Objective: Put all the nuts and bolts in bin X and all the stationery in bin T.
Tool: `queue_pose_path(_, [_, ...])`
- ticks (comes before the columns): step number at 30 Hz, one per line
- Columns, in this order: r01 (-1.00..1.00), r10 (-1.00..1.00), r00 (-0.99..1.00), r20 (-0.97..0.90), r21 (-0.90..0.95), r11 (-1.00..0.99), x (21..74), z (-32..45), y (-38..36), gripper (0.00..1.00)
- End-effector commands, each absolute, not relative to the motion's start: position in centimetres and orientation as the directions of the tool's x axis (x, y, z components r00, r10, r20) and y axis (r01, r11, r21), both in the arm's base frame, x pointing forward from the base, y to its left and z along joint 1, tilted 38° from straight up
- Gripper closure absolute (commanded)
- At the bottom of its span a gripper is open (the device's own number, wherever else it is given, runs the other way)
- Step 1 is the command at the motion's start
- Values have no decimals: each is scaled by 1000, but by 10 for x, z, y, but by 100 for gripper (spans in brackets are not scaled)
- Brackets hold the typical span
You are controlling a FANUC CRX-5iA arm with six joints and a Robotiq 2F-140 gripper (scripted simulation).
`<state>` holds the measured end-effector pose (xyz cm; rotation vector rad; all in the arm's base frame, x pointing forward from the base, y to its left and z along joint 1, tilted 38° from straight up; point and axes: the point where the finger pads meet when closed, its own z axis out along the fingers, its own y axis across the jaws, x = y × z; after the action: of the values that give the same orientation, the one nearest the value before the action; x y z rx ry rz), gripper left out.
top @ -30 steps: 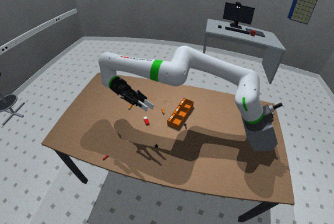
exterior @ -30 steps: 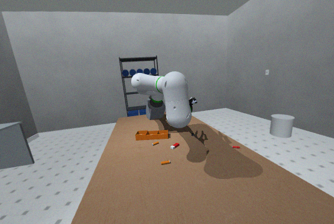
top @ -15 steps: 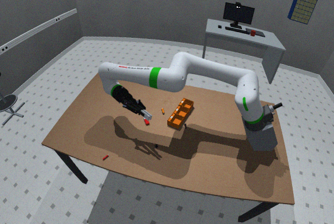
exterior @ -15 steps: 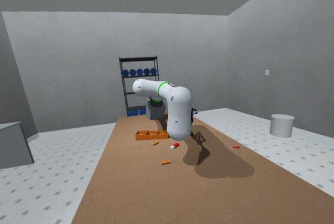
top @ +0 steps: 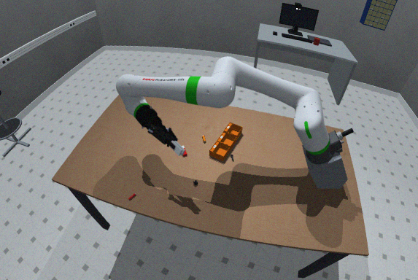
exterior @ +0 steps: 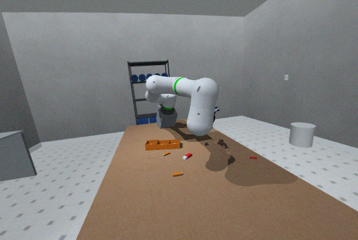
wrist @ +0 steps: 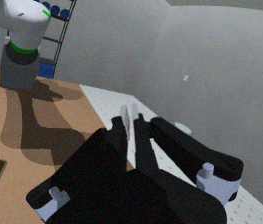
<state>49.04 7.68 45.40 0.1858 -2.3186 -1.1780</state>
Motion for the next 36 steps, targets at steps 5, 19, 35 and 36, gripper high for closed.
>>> queue_pose_path(5, [-26, -376, -899, 225, 830, 557, 480, 465, 110, 85])
queue_pose_path(19, [-355, -454, -885, -107, 785, 508, 448, 459, 149, 85])
queue_pose_path(35, [-720, -609, -680, -408, 530, 448, 410, 428, 145, 85])
queue_pose_path(36, [-740, -622, -660, -422, 507, 441, 409, 427, 145, 85])
